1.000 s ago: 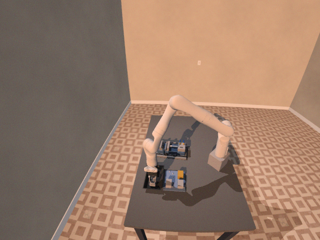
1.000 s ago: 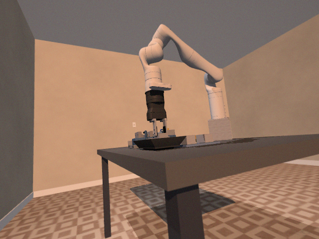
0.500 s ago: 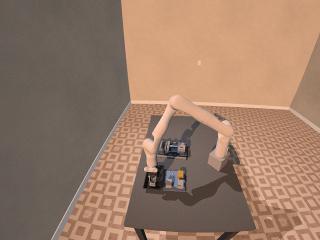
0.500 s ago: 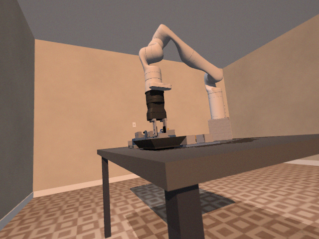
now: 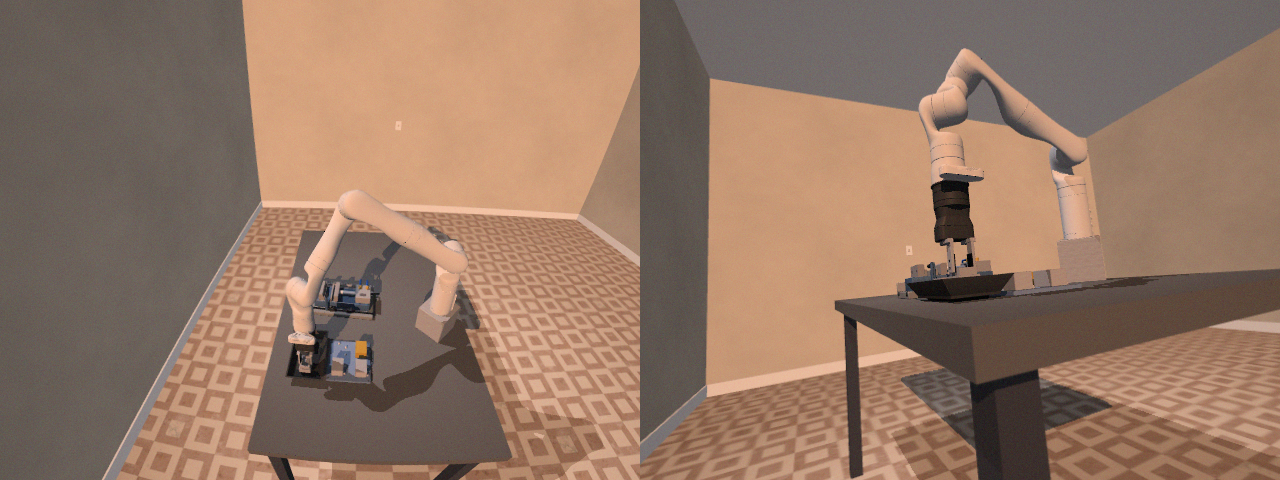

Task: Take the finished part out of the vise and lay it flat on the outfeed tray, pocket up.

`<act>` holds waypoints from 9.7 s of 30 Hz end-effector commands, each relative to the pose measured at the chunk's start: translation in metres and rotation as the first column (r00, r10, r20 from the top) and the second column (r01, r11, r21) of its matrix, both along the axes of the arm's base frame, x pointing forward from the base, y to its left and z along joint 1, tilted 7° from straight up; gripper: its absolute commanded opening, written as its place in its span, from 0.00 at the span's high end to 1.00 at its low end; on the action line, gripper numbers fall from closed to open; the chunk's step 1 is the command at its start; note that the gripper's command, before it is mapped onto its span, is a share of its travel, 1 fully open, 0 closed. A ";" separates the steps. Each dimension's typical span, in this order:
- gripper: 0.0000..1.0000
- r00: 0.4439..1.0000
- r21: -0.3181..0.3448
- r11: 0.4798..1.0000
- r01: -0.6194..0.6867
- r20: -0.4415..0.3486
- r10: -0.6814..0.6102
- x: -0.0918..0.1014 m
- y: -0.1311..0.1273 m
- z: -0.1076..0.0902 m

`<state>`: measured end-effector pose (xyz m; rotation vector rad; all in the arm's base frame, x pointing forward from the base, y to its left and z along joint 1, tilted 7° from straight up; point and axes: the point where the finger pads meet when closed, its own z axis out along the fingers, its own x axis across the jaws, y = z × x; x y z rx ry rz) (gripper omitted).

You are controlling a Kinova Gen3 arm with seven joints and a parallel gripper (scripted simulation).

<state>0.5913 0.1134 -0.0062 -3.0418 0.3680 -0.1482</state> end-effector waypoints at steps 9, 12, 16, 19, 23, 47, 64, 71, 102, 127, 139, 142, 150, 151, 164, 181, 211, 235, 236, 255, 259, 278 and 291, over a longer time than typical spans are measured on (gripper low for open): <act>1.00 1.000 -0.005 1.000 -0.005 -0.002 0.005 0.000 -0.001 -0.001; 1.00 1.000 -0.005 1.000 -0.005 -0.002 0.005 0.000 -0.001 -0.001; 1.00 1.000 -0.005 1.000 -0.006 -0.002 0.006 0.000 -0.001 -0.001; 1.00 1.000 -0.006 1.000 -0.006 -0.003 0.006 -0.001 -0.001 -0.001; 1.00 1.000 -0.006 1.000 -0.007 -0.003 0.007 -0.001 -0.001 -0.001; 1.00 1.000 -0.006 1.000 -0.012 -0.005 0.012 -0.004 -0.001 -0.002; 1.00 1.000 -0.007 1.000 -0.014 -0.005 0.014 -0.004 -0.001 -0.002; 1.00 1.000 -0.007 1.000 -0.014 -0.005 0.014 -0.005 -0.001 -0.002; 1.00 1.000 -0.007 1.000 -0.015 -0.005 0.015 -0.005 -0.001 -0.002; 1.00 1.000 -0.007 1.000 -0.015 -0.005 0.015 -0.005 -0.001 -0.002; 1.00 1.000 -0.007 1.000 -0.016 -0.004 0.016 -0.004 -0.001 -0.003; 1.00 1.000 -0.007 1.000 -0.017 -0.003 0.017 -0.003 -0.001 -0.004; 1.00 1.000 -0.005 1.000 -0.018 0.001 0.018 -0.001 0.000 -0.006; 1.00 1.000 -0.005 1.000 -0.018 0.001 0.018 -0.001 0.000 -0.006; 1.00 1.000 -0.006 1.000 -0.017 0.001 0.017 0.000 -0.001 -0.011; 1.00 1.000 -0.005 1.000 -0.017 0.001 0.017 0.001 0.000 -0.012; 0.00 1.000 -0.005 1.000 -0.017 0.001 0.017 0.001 0.000 -0.012; 0.00 1.000 -0.005 1.000 -0.018 0.001 0.018 0.000 0.000 -0.012; 0.00 1.000 -0.005 1.000 -0.018 0.001 0.018 0.000 0.000 -0.012; 0.00 1.000 -0.008 1.000 -0.019 0.002 0.019 -0.001 -0.002 -0.001; 0.00 1.000 -0.010 1.000 -0.027 0.001 0.027 -0.004 -0.002 0.013; 0.00 1.000 -0.001 1.000 -0.026 0.001 0.026 -0.012 -0.006 0.105; 0.00 1.000 -0.005 1.000 -0.023 0.004 0.023 -0.014 -0.009 0.131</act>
